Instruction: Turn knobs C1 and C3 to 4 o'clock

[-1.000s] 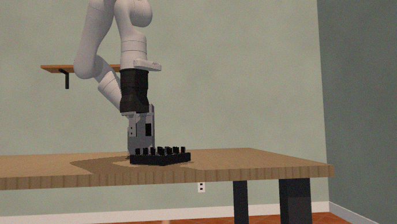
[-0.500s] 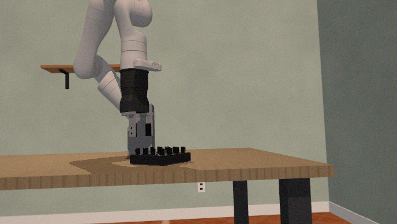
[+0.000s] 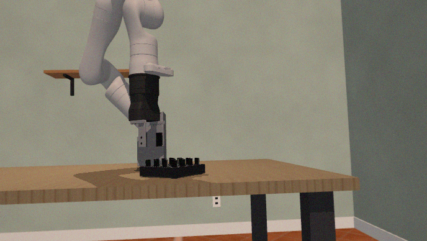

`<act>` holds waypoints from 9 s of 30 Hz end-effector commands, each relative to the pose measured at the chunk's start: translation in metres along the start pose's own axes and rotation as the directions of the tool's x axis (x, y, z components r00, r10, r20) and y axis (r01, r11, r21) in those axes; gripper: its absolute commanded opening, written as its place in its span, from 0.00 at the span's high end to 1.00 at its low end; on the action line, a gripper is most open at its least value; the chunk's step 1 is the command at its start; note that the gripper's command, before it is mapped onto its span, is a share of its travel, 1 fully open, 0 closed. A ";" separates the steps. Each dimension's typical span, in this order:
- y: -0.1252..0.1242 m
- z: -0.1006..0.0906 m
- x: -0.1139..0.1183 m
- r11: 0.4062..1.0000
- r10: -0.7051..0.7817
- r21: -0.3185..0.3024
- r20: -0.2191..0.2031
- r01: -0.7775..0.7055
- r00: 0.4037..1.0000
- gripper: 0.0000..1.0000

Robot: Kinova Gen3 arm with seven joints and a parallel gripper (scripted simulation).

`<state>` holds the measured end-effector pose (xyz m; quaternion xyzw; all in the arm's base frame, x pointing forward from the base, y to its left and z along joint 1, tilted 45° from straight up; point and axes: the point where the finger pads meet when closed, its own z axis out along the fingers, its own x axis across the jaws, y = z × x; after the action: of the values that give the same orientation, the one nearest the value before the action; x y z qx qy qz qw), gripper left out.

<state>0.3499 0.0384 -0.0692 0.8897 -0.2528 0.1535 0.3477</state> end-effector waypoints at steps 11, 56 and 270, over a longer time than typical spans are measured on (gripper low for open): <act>-0.009 -0.002 -0.008 0.929 -0.371 -0.007 0.024 0.371 0.928 0.00; -0.036 -0.021 0.019 -0.082 -0.997 -0.009 -0.012 0.997 -0.082 0.54; -0.033 0.023 0.020 -0.082 -0.997 -0.008 -0.010 0.997 -0.082 0.54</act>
<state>0.3863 0.0381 -0.0958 0.7883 0.4848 -0.1465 0.3494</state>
